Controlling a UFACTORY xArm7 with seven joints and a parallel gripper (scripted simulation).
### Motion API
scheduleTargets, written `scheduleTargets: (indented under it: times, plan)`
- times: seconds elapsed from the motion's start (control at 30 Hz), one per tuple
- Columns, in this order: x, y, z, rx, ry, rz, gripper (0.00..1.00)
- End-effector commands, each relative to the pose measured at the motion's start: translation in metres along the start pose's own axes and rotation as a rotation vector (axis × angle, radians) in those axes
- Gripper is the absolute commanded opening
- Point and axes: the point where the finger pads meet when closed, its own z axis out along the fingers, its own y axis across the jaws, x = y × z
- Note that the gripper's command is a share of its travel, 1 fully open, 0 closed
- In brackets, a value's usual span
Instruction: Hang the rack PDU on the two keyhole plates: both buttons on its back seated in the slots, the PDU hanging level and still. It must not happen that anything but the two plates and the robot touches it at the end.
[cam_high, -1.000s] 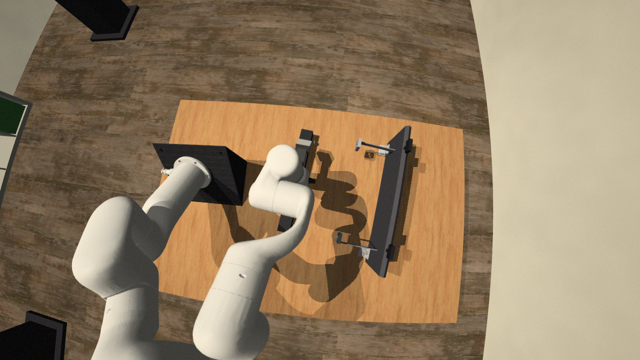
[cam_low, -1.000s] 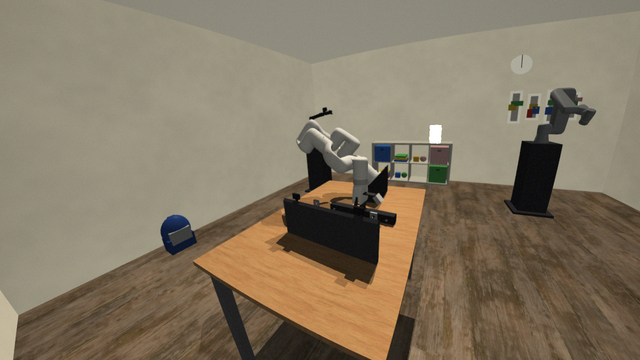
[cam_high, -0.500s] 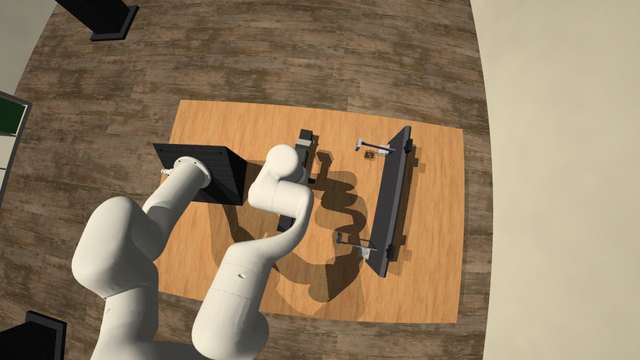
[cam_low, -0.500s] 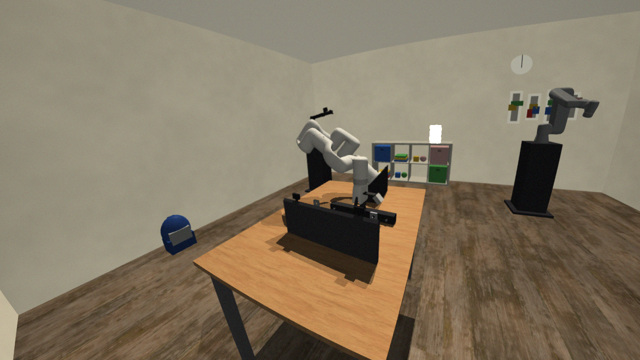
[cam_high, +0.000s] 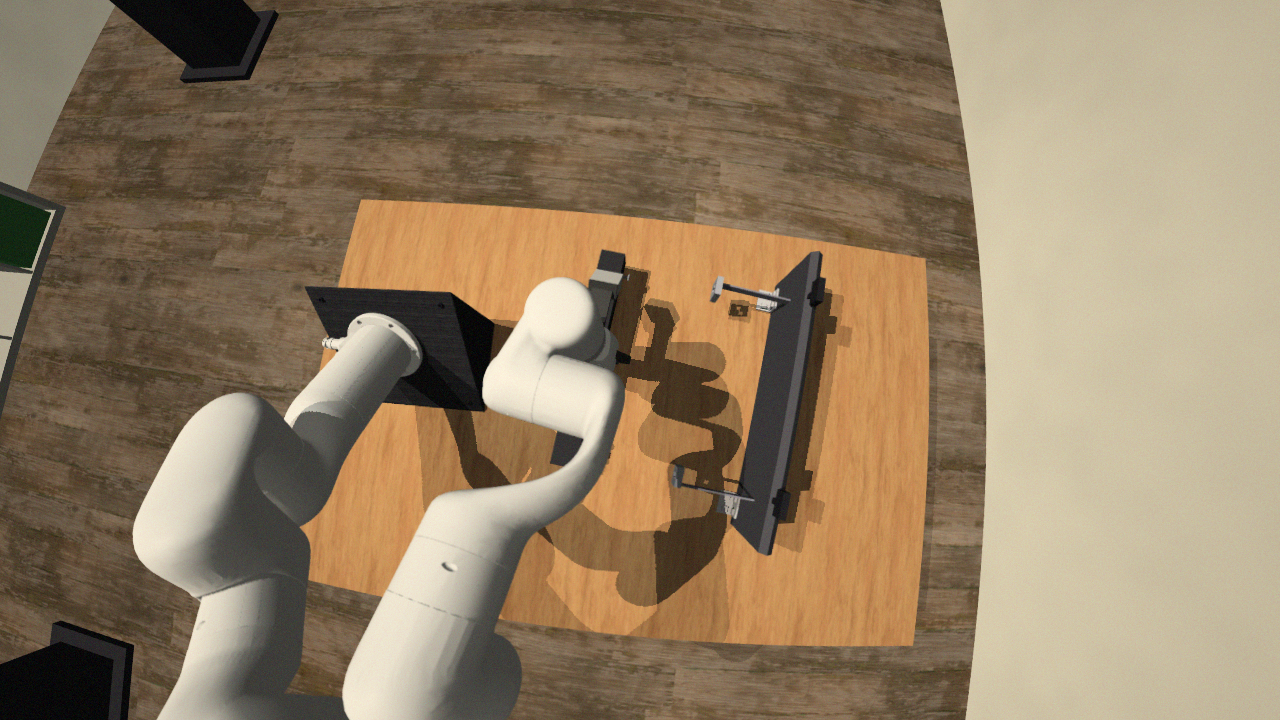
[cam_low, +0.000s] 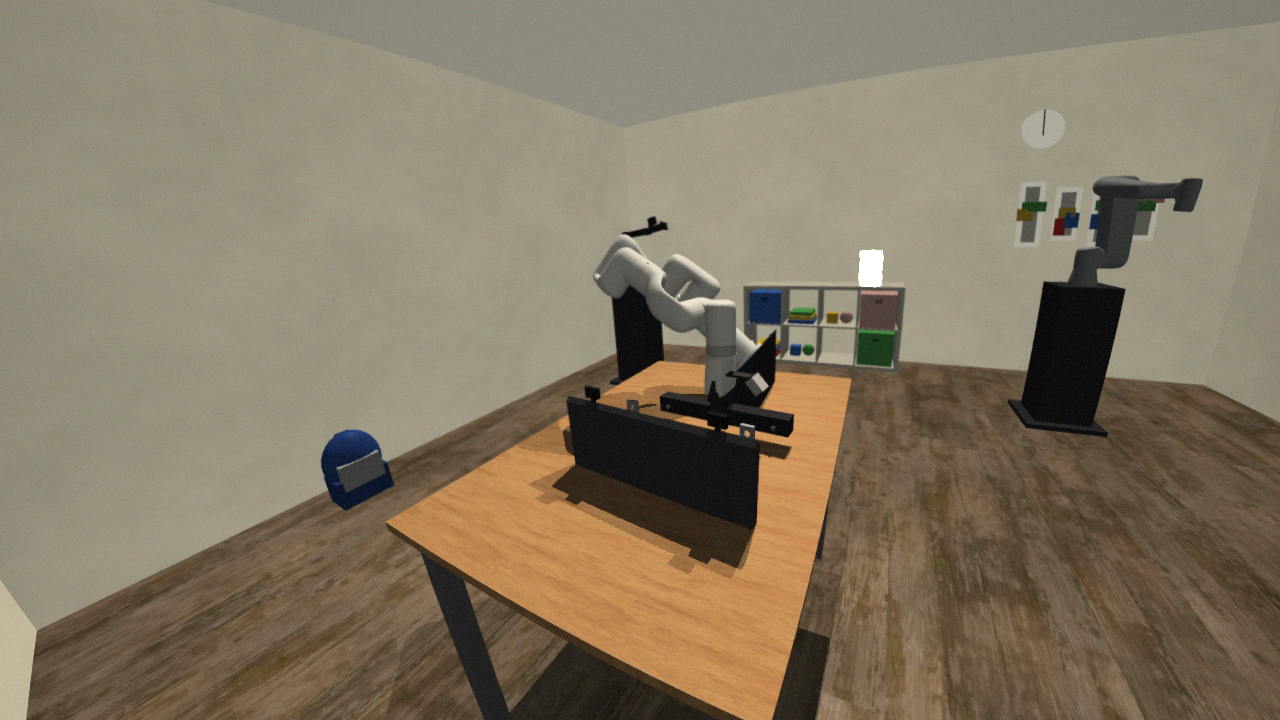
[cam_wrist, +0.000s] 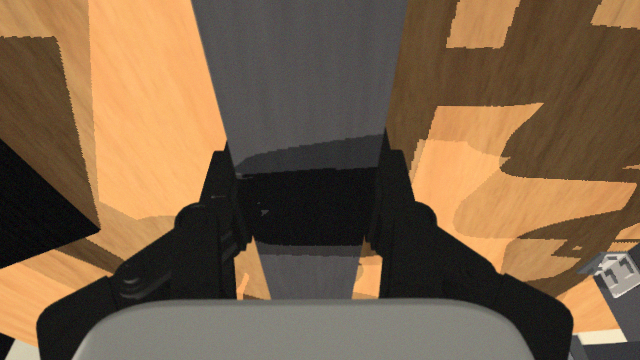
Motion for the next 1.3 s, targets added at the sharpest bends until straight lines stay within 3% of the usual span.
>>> scheduleTargets:
  times: [0.0,0.47,1.27]
  plan:
    - [0.001,0.001,-0.012,-0.002,0.002,0.0,0.0]
    - [0.001,0.001,-0.052,-0.002,0.002,0.0,0.0]
    - [0.0,0.001,-0.056,-0.002,0.002,0.0,0.0]
